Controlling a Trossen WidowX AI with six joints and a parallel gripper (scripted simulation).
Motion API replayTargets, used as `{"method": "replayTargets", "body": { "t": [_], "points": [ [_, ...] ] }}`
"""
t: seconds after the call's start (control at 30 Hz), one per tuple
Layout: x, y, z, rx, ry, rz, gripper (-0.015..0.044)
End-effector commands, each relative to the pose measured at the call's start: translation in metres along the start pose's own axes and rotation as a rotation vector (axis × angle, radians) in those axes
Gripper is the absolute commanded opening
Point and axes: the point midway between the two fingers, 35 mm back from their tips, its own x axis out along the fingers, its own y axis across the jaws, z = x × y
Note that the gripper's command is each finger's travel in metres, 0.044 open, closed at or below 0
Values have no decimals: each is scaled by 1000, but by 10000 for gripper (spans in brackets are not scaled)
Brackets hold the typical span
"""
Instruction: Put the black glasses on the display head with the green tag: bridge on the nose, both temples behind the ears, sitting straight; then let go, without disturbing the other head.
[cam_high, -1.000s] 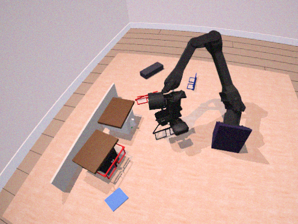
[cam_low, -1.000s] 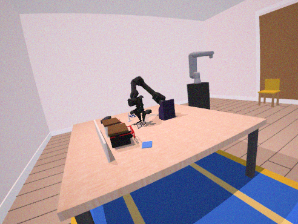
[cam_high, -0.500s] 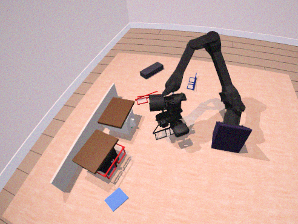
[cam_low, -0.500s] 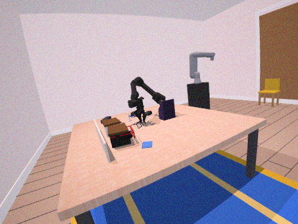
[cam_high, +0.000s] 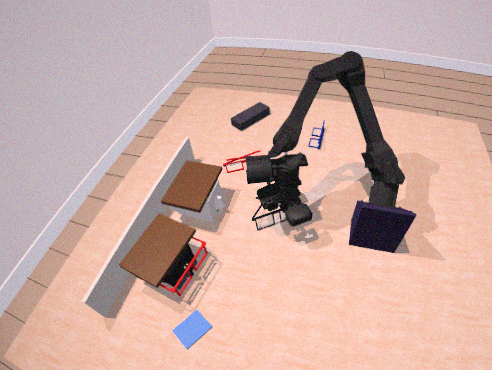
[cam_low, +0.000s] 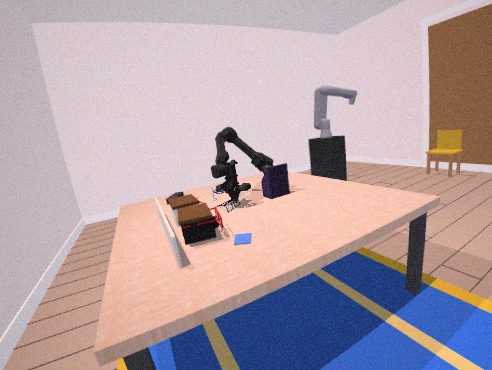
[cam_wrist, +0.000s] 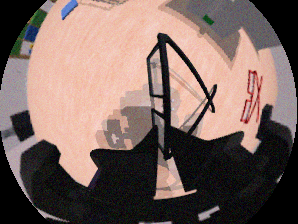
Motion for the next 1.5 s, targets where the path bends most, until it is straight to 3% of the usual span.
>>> {"method": "replayTargets", "body": {
  "t": [0.0,0.13,0.4,0.9,1.13,1.47],
  "points": [
    [0,0,0,0,0,0,27],
    [0,0,0,0,0,0,0],
    [-9,0,2,0,-2,2,0],
    [-101,1,3,-1,-1,1,0],
    [-102,-6,1,-2,-3,4,0],
    [-103,-65,-21,-6,-19,19,0]
  ]
}}
